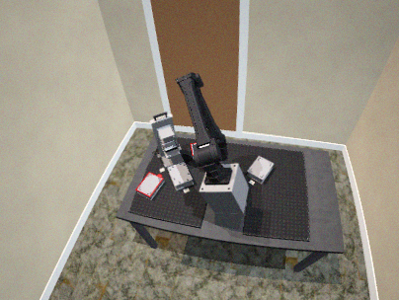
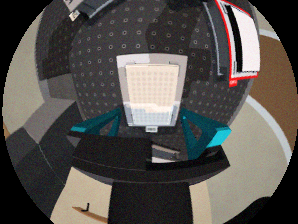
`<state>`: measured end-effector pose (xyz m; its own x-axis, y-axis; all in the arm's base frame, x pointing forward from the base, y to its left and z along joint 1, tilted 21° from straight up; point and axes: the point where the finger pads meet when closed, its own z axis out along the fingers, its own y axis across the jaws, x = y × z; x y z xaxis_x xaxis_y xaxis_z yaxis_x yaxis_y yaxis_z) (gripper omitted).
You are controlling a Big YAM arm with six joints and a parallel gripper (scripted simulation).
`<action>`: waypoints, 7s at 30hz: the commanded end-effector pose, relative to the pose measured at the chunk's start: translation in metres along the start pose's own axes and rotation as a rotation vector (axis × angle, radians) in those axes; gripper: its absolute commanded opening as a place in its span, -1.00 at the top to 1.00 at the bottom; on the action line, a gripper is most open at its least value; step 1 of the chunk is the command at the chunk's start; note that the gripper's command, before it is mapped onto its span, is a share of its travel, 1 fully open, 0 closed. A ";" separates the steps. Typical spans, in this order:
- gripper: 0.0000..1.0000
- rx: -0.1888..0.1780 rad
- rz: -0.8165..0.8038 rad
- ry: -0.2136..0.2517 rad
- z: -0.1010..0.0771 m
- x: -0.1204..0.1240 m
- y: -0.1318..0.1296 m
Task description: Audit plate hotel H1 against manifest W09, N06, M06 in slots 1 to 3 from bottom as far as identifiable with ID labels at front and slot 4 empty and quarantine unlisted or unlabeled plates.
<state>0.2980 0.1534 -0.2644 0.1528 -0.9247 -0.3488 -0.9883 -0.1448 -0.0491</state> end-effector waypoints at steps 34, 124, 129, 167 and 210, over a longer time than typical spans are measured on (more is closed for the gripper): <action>-1.00 0.011 0.005 -0.002 0.044 -0.001 -0.003; -0.72 0.012 0.004 -0.003 -0.019 0.002 -0.003; -0.72 0.013 0.004 -0.002 -0.023 0.002 -0.004; -0.72 0.019 0.001 -0.003 -0.096 0.002 -0.006; -0.72 0.011 0.029 -0.003 -0.185 -0.013 -0.003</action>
<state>0.3030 0.0957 -0.0917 0.1401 -0.9265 -0.3494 -0.9901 -0.1282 -0.0570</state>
